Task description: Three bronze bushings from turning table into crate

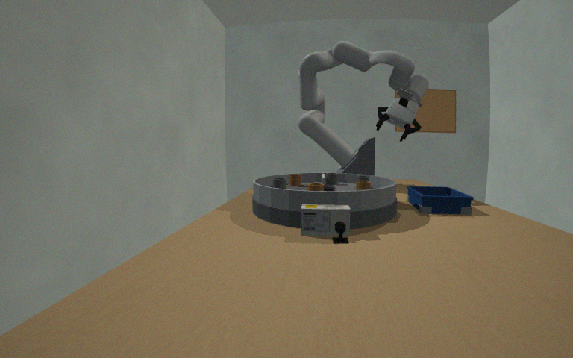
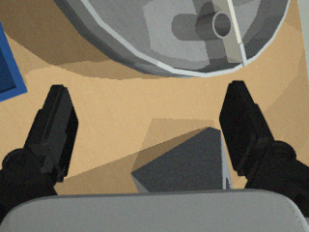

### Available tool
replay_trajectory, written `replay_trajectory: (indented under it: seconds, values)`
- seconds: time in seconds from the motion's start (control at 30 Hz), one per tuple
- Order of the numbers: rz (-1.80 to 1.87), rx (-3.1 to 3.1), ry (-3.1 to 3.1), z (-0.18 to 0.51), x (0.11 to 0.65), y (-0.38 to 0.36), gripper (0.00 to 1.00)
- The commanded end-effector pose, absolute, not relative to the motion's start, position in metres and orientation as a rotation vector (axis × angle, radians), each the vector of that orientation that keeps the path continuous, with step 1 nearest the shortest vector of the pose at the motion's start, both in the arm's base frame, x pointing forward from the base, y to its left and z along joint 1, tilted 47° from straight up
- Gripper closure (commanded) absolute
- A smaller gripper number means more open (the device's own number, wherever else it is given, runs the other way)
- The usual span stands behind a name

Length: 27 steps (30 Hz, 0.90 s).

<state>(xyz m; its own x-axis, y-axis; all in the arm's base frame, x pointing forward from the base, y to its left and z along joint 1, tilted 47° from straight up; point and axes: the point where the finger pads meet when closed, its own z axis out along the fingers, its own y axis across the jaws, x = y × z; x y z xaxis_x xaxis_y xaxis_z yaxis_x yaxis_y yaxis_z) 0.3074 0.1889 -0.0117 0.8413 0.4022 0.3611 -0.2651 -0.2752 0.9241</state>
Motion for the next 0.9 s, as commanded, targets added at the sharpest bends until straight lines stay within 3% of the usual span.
replay_trajectory:
  seconds: [0.0,0.87]
  values:
    - [0.669,1.832,-0.056,0.007,0.318,0.178,0.00]
    - [0.749,1.951,-1.190,0.098,0.340,0.085,0.00]
